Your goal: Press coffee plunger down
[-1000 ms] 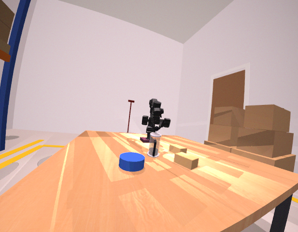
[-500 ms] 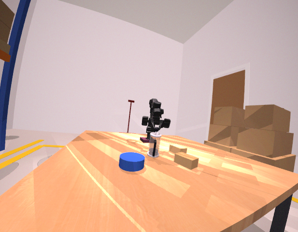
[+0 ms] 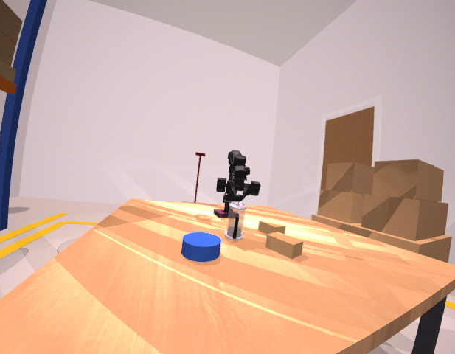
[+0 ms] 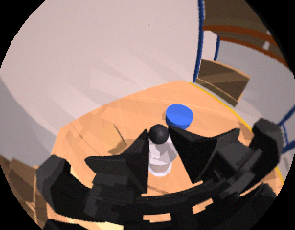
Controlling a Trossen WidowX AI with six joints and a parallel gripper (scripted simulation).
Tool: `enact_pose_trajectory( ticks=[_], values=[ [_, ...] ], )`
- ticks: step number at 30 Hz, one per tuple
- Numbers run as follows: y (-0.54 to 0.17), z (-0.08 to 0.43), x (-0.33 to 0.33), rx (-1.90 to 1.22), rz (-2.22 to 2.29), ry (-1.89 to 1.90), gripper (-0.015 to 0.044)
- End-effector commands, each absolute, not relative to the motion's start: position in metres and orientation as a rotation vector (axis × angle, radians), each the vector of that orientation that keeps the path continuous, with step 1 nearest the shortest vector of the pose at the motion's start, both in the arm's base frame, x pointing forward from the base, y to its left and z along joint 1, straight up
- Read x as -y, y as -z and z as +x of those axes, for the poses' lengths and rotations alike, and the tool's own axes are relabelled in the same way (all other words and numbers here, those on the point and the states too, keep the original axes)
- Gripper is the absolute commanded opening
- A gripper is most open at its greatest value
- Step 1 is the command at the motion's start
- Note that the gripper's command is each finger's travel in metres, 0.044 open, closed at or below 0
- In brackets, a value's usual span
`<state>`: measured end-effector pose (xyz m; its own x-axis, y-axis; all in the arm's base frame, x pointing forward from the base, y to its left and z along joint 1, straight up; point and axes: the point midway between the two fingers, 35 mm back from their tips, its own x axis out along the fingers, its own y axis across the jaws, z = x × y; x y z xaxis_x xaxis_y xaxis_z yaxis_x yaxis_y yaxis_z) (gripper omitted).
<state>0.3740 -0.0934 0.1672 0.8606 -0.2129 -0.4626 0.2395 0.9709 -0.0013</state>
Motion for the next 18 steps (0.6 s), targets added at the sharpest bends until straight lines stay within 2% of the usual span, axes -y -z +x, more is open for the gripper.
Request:
enact_pose_trajectory(
  ticks=[1,15,18],
  values=[
    [-0.1636,0.3741,0.0935,-0.493,0.062,0.237,0.0116],
    [-0.1671,0.3746,0.0936,-0.48,0.057,0.237,0.0116],
    [-0.1671,0.3746,0.0936,-0.48,0.057,0.237,0.0195]
  ],
)
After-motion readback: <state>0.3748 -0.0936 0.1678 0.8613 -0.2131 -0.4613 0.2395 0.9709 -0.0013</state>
